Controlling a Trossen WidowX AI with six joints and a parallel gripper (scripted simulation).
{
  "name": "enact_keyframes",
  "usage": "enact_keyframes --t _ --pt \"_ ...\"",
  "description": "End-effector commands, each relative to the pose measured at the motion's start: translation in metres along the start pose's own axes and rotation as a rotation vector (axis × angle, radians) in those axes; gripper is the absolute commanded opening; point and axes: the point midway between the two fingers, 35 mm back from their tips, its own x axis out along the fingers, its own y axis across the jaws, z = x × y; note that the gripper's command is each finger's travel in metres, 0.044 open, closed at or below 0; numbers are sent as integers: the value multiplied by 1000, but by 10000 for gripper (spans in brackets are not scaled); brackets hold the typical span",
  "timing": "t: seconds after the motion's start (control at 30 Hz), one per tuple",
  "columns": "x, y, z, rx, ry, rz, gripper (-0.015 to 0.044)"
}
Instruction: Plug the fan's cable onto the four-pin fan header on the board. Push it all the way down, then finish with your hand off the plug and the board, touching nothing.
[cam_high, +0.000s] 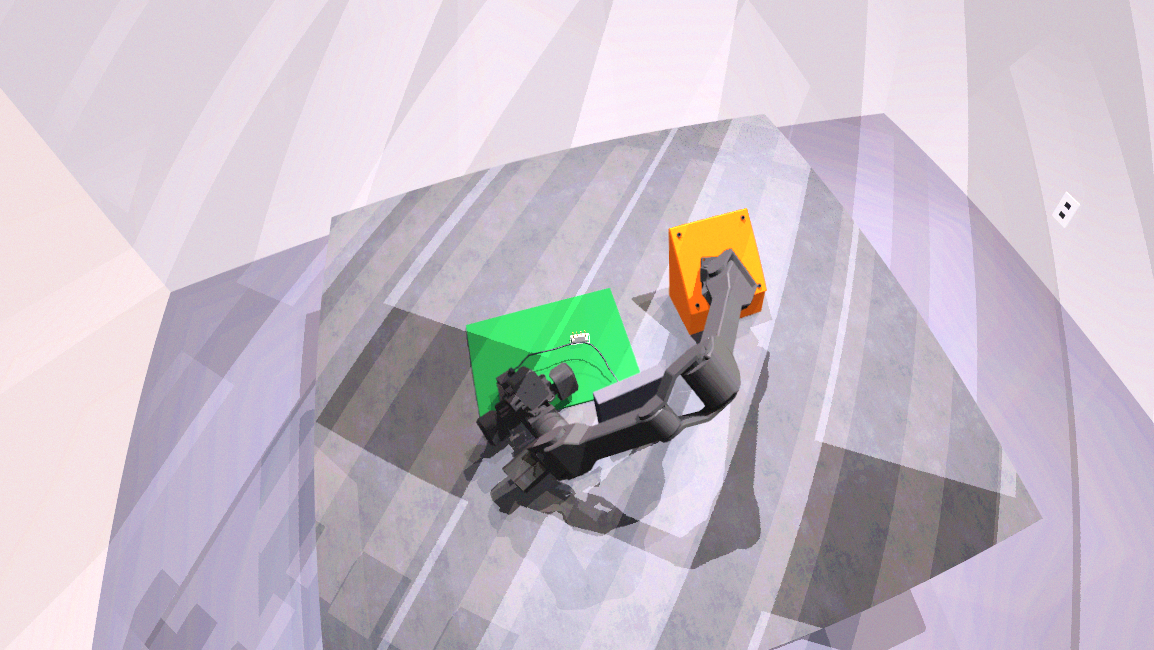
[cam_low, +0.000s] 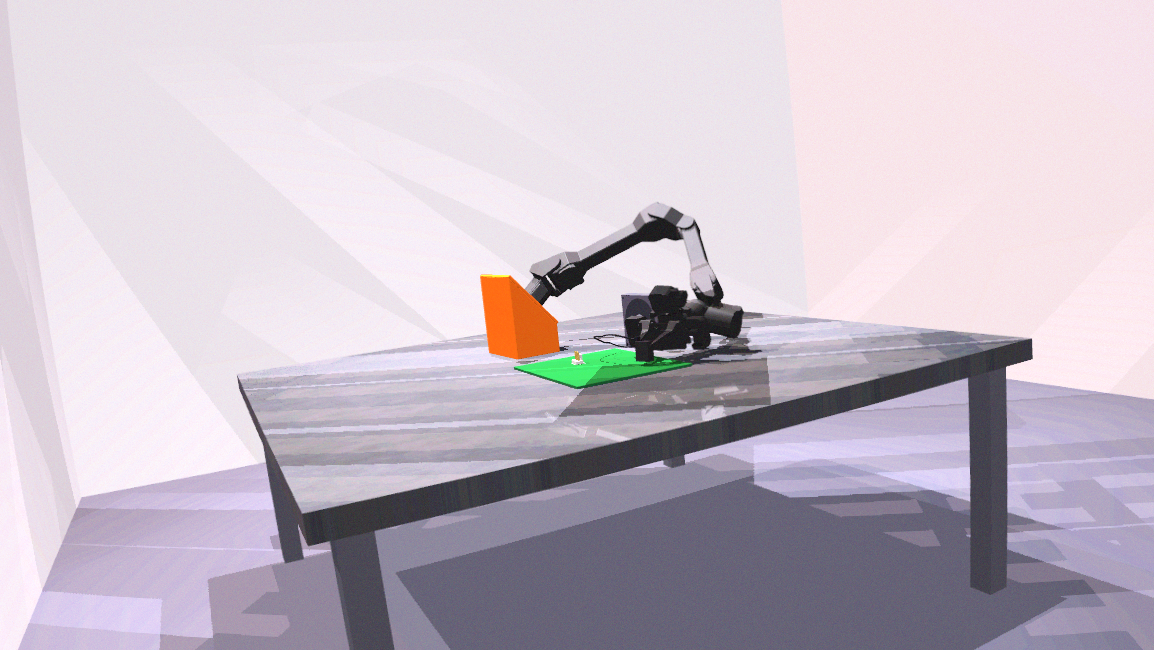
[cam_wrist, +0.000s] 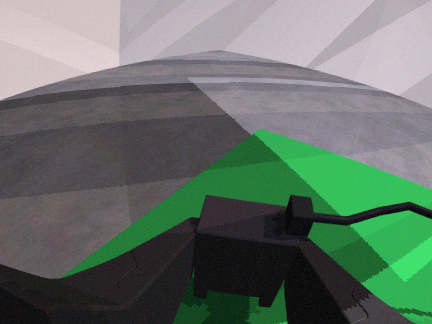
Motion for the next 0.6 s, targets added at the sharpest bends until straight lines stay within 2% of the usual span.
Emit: enact_keyframes --t 0.0,0.57 --pt "1 1 -4 6 -5 4 0" --pt "1 0 -7 0 0 0 0"
